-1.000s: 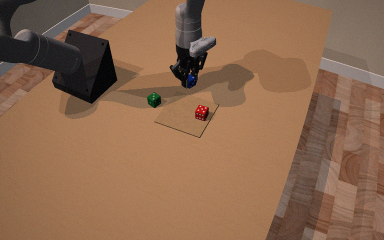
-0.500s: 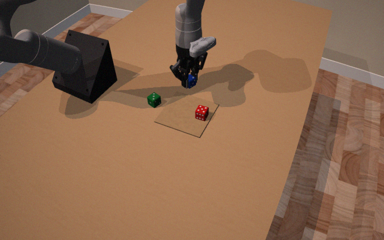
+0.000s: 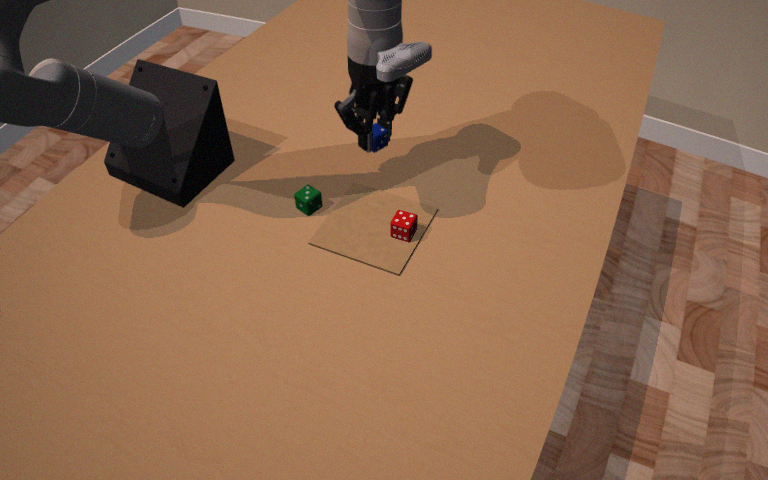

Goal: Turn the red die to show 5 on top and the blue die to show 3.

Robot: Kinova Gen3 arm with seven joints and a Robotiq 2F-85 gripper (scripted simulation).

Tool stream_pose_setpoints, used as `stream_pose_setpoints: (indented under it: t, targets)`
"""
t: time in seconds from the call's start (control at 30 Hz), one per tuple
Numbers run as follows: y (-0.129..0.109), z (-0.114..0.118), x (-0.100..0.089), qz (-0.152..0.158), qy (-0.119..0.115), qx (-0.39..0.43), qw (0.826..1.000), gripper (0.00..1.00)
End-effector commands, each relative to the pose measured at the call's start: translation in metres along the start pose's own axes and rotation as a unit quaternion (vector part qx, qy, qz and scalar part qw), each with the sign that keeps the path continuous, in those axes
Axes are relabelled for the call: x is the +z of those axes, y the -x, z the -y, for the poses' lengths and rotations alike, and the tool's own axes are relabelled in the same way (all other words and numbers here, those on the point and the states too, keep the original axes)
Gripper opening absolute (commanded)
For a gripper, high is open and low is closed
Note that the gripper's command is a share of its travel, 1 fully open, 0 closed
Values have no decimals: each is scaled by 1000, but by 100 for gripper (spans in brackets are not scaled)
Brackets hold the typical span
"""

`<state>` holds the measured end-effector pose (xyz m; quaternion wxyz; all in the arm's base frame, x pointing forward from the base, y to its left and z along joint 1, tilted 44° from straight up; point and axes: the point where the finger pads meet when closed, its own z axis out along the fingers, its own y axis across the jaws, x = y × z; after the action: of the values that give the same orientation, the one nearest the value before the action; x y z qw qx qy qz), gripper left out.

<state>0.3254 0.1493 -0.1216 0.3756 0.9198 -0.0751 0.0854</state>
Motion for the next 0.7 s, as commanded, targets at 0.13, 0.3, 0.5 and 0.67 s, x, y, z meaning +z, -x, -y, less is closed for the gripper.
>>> stream_pose_setpoints:
  t: [0.13, 0.3, 0.5, 0.67]
  targets:
    - [-3, 4, -45, -5, -10, 2, 1000, 26]
    - [-3, 4, -52, -5, -10, 2, 1000, 26]
    - [-3, 4, -52, -5, -10, 2, 1000, 26]
    - [-6, 6, -51, -5, -10, -5, 1000, 26]
